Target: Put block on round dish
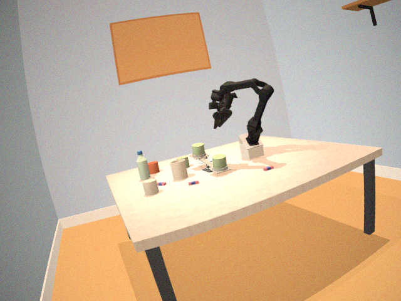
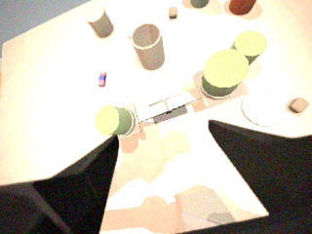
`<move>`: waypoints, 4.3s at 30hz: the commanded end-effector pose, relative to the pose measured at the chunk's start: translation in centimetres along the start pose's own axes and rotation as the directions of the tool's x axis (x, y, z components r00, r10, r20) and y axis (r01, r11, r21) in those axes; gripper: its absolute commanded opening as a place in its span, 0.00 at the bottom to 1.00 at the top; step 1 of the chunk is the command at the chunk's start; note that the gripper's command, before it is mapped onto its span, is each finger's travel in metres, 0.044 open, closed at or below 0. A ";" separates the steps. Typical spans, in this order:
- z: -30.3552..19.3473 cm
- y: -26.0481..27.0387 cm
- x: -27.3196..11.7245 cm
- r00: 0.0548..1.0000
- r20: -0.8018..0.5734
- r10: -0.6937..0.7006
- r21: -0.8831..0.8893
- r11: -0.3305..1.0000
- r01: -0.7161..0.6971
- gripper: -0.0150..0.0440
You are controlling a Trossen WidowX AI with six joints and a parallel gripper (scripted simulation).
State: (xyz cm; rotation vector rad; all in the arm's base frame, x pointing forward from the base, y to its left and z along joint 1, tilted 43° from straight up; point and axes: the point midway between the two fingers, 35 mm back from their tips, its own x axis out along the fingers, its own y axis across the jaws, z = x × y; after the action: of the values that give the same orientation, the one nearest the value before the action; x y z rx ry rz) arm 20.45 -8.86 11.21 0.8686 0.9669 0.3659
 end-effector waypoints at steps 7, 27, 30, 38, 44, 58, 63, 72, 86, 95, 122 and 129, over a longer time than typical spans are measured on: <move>1.2 2.0 2.5 0.988 -0.151 -0.011 0.281 0.958 0.054 1.00; 1.5 7.2 8.5 0.906 -0.418 -0.073 0.691 0.622 0.369 1.00; 1.4 8.1 9.5 0.889 -0.449 -0.086 0.726 0.545 0.419 1.00; 0.7 10.7 12.0 0.842 -0.525 -0.126 0.780 0.324 0.535 1.00; -0.1 12.4 13.6 0.809 -0.568 -0.152 0.793 0.163 0.587 1.00; -1.0 12.2 14.8 0.808 -0.569 -0.152 0.793 0.158 0.588 1.00; -1.3 12.1 15.5 0.808 -0.569 -0.153 0.793 0.158 0.588 1.00; -2.1 11.9 16.7 0.808 -0.569 -0.153 0.793 0.159 0.588 1.00; -3.4 11.6 18.5 0.808 -0.569 -0.152 0.793 0.159 0.588 1.00; -4.3 11.4 19.6 0.808 -0.569 -0.149 0.793 0.159 0.588 1.00; -3.6 11.5 19.0 0.809 -0.568 -0.153 0.794 0.159 0.587 0.25; -2.9 11.6 18.4 0.809 -0.567 -0.155 0.794 0.159 0.587 0.25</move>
State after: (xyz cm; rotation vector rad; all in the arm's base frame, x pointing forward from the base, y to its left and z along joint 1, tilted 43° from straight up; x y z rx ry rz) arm 28.58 11.74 8.62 1.6446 1.8066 -0.7132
